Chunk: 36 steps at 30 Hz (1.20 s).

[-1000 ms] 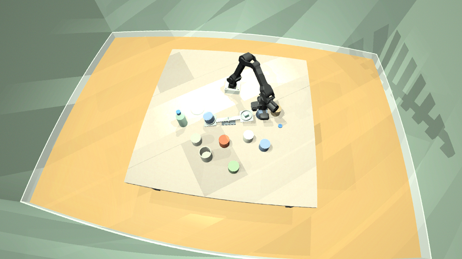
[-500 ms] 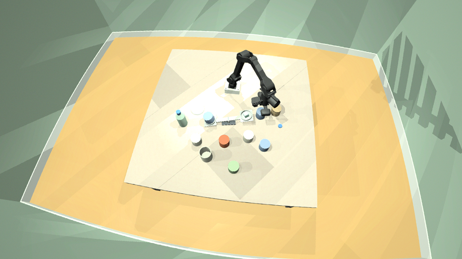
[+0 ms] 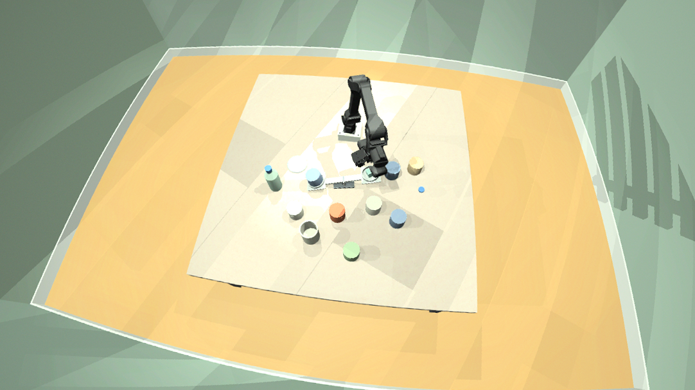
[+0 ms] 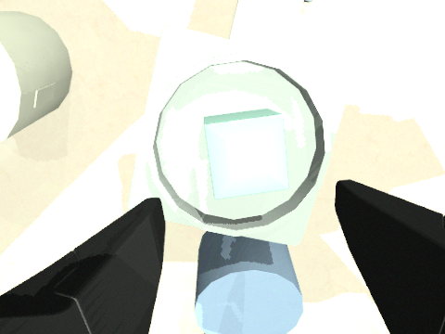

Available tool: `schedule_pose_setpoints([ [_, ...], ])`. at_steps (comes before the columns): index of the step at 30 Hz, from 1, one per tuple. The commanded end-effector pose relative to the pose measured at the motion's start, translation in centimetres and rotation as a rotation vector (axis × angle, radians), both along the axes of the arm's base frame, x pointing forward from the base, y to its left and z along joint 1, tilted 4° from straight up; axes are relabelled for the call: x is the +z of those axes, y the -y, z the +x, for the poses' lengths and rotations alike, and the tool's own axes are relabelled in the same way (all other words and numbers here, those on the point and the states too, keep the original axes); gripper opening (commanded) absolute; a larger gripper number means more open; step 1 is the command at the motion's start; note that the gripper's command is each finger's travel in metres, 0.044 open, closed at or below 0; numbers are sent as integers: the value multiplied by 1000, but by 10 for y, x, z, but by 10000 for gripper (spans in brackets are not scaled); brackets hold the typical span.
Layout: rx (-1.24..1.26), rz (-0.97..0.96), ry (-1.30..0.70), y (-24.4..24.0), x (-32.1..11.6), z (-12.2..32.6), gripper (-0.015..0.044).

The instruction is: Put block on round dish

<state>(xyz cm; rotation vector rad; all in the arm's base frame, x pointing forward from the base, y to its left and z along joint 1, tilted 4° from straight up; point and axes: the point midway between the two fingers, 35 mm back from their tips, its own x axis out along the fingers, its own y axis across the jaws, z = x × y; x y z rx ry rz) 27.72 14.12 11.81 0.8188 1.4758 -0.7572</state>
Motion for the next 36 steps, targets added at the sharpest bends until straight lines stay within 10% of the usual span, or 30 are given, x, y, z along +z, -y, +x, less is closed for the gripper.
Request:
schedule_pose_setpoints([
  [1, 26, -2, -2, 0, 1, -1, 260],
  [33, 26, -2, -2, -3, -51, -3, 260],
  [36, 26, -2, -2, -3, -51, -3, 181],
])
